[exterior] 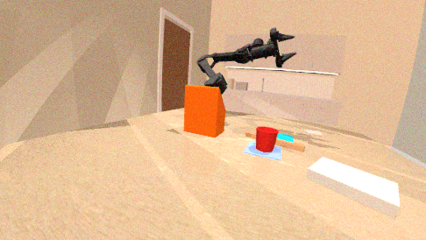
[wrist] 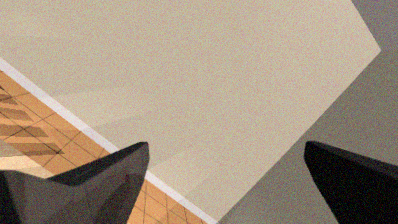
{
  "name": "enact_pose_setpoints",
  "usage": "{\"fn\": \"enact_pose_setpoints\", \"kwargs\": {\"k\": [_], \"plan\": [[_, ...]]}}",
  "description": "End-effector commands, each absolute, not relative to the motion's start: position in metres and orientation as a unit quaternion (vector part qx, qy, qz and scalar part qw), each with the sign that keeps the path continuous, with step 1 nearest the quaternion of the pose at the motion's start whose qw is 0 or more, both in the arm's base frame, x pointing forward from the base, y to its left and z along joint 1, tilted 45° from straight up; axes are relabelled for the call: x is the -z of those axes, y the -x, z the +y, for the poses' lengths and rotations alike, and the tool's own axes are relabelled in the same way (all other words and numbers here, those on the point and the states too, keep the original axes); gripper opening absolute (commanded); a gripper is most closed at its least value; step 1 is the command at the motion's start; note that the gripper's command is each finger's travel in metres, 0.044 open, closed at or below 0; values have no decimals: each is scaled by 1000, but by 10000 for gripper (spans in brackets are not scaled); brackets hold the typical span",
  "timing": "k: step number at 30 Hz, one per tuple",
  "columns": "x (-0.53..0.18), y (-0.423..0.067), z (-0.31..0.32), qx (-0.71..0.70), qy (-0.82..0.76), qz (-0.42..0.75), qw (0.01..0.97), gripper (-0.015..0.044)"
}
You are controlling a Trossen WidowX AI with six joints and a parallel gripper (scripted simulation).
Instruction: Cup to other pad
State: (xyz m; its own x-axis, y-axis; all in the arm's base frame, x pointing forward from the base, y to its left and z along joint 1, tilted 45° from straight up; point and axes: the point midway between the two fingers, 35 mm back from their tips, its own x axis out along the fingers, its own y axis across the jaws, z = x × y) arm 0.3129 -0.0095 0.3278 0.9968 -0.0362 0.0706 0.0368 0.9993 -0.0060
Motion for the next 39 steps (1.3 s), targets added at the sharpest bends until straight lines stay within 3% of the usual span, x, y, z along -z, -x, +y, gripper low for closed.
{"fn": "enact_pose_setpoints", "kwargs": {"k": [1,10,16,21,30,39], "plan": [[-326,-314,-10,18,6,-32,999,374],[-210,-358,-23,-30,130,199,971,148],[-102,-353,-27,-180,236,375,878,148],[-29,-324,-24,-340,254,454,783,148],[40,-256,-5,-592,163,434,659,148],[50,-248,-4,-622,140,416,648,148]]}}
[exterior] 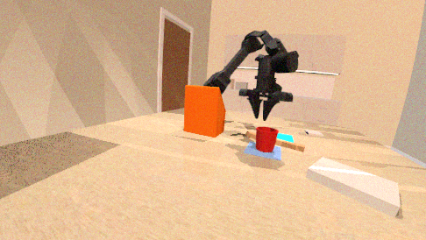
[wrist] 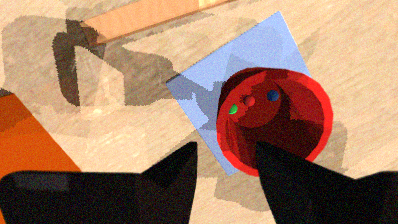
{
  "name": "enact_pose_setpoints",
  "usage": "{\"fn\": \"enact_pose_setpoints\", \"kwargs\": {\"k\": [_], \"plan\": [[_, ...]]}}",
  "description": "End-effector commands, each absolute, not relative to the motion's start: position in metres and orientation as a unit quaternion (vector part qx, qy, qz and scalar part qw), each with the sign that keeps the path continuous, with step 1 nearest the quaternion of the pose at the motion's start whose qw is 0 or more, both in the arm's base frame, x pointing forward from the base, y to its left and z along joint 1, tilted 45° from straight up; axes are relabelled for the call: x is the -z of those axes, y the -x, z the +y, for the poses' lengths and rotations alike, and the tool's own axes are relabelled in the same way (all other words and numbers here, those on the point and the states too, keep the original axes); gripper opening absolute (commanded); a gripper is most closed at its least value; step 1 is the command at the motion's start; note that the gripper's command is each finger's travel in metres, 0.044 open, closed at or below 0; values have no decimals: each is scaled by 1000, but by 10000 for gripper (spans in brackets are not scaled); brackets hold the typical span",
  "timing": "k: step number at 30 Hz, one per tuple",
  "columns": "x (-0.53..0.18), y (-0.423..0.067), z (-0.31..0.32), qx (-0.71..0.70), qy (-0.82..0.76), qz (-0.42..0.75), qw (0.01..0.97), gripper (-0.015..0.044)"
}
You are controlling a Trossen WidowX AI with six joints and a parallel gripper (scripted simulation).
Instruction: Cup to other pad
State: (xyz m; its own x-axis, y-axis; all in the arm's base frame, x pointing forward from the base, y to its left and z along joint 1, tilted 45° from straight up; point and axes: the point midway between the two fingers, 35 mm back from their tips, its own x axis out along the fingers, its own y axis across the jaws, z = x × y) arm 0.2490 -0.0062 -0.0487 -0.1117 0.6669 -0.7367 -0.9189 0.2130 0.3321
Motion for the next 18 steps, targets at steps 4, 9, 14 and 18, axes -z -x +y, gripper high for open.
{"fn": "enact_pose_setpoints", "kwargs": {"k": [4,9,14,18], "plan": [[52,-249,-6,-622,140,416,648,148],[56,-249,-3,-622,140,416,648,148],[62,-249,3,-622,141,417,648,148],[67,-248,7,-622,141,417,648,148]]}}
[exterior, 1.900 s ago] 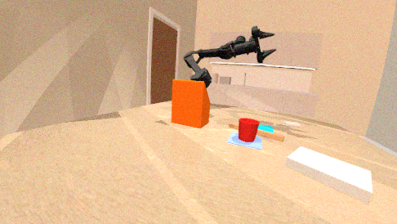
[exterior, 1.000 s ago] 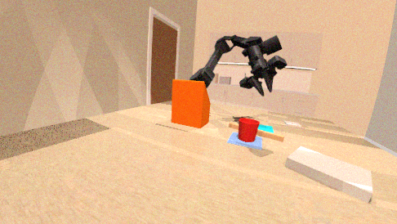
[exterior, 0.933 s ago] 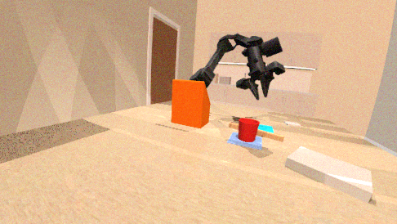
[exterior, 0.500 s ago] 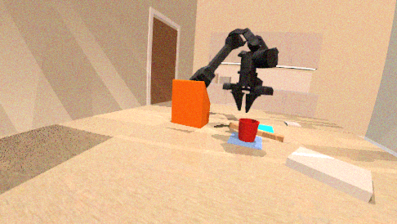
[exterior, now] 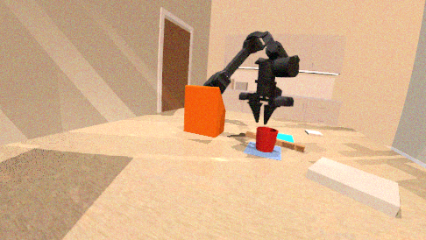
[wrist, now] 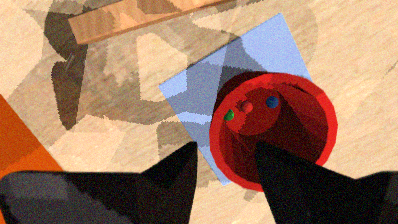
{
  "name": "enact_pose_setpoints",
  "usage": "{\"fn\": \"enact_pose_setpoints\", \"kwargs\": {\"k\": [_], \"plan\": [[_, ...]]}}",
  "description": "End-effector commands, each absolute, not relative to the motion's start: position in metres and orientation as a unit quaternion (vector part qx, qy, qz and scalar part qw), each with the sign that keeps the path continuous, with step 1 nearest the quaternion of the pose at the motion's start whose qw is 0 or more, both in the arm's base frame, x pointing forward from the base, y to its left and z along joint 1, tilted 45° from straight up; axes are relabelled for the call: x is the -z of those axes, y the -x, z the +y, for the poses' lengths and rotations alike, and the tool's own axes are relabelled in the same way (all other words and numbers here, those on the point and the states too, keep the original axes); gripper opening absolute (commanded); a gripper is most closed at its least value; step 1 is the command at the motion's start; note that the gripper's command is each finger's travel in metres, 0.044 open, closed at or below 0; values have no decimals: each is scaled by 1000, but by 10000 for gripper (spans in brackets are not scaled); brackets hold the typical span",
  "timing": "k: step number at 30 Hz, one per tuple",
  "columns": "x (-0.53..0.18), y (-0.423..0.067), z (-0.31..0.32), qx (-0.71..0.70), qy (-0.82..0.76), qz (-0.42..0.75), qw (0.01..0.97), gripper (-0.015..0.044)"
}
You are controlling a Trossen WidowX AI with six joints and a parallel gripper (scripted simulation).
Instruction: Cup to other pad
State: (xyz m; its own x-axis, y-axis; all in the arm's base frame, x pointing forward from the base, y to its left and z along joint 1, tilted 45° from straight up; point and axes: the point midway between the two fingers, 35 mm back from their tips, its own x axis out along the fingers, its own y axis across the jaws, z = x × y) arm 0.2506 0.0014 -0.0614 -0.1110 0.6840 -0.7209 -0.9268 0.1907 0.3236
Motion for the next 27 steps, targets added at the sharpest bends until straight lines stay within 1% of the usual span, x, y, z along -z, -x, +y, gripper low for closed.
{"fn": "enact_pose_setpoints", "kwargs": {"k": [1,27], "plan": [[68,-248,8,-622,141,417,648,148],[97,-241,39,-623,139,415,648,148]]}}
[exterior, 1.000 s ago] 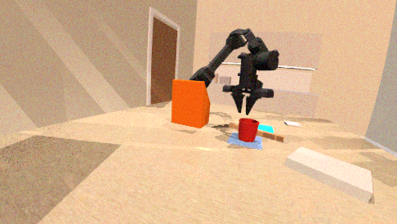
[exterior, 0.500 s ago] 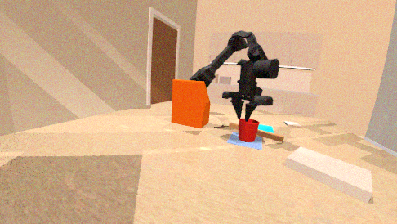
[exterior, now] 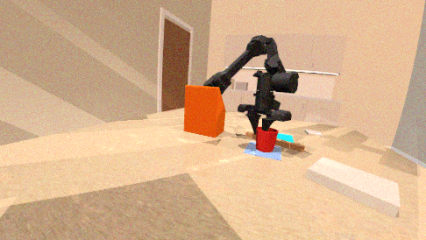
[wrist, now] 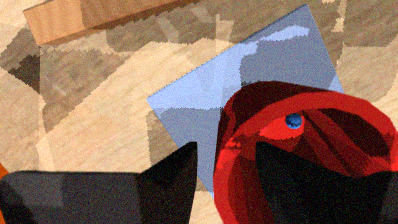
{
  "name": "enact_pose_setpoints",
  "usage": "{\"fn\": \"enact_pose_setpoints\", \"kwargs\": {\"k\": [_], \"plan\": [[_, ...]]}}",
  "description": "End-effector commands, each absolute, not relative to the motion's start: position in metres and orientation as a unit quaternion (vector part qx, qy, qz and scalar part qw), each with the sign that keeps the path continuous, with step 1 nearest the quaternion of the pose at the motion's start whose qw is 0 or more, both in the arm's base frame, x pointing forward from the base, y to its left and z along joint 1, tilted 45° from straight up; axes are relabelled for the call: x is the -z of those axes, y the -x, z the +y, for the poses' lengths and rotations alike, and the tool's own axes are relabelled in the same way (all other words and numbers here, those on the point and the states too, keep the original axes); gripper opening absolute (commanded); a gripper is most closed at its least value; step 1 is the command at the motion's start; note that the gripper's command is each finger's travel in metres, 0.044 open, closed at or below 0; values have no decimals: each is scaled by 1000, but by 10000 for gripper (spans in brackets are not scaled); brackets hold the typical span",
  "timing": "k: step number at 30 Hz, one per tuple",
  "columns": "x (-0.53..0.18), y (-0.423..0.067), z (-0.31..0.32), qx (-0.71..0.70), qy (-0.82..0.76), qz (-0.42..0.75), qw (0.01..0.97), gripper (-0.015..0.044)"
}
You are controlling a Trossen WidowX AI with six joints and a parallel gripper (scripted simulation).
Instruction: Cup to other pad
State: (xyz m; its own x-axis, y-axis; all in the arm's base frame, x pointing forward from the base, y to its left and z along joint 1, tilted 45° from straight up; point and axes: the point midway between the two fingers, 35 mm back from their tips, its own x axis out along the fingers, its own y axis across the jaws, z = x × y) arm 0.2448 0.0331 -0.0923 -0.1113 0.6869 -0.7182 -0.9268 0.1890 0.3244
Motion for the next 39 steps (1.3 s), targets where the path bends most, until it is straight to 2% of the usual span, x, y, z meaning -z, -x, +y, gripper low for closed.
{"fn": "enact_pose_setpoints", "kwargs": {"k": [1,9,12,22,39], "plan": [[97,-241,39,-623,139,415,648,148],[98,-241,39,-623,139,415,648,148],[96,-242,38,-622,142,415,649,69],[96,-242,38,-622,142,415,649,2],[66,-247,7,-622,140,416,648,0]]}}
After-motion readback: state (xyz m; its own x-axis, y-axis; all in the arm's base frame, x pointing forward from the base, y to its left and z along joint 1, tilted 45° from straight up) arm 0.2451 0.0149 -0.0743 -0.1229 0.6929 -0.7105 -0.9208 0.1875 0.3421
